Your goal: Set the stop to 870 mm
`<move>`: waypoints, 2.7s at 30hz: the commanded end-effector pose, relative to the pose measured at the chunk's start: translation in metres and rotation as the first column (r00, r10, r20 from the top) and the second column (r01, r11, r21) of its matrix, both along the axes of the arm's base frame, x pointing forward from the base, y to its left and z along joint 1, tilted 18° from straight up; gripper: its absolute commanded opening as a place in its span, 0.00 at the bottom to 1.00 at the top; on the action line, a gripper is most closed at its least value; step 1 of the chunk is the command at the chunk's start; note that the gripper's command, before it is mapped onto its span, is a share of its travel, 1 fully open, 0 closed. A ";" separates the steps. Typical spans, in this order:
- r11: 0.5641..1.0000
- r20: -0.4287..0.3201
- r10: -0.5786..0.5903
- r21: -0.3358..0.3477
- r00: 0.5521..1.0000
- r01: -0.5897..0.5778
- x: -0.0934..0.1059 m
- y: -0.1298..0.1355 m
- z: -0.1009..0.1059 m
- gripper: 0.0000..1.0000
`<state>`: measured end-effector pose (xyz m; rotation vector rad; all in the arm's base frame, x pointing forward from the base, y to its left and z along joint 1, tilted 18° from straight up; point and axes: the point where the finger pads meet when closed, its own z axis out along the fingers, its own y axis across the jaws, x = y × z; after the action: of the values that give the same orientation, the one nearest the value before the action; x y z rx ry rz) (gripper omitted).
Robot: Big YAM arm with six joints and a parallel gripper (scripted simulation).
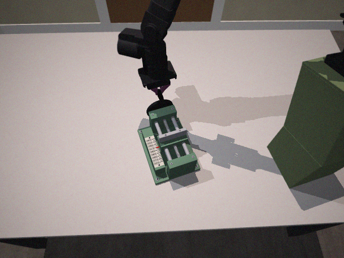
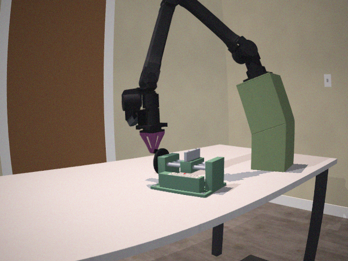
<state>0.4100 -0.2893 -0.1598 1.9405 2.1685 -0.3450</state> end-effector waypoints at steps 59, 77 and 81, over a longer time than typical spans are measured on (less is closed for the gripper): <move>0.999 0.049 0.038 -0.019 0.998 -0.037 0.069 -0.004 -0.027 0.06; 1.000 0.046 0.014 -0.018 0.999 -0.013 0.054 -0.022 -0.047 0.06; 1.000 0.046 0.014 -0.018 0.999 -0.013 0.053 -0.023 -0.051 0.06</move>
<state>0.4504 -0.2988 -0.2030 1.9207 2.1648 -0.3303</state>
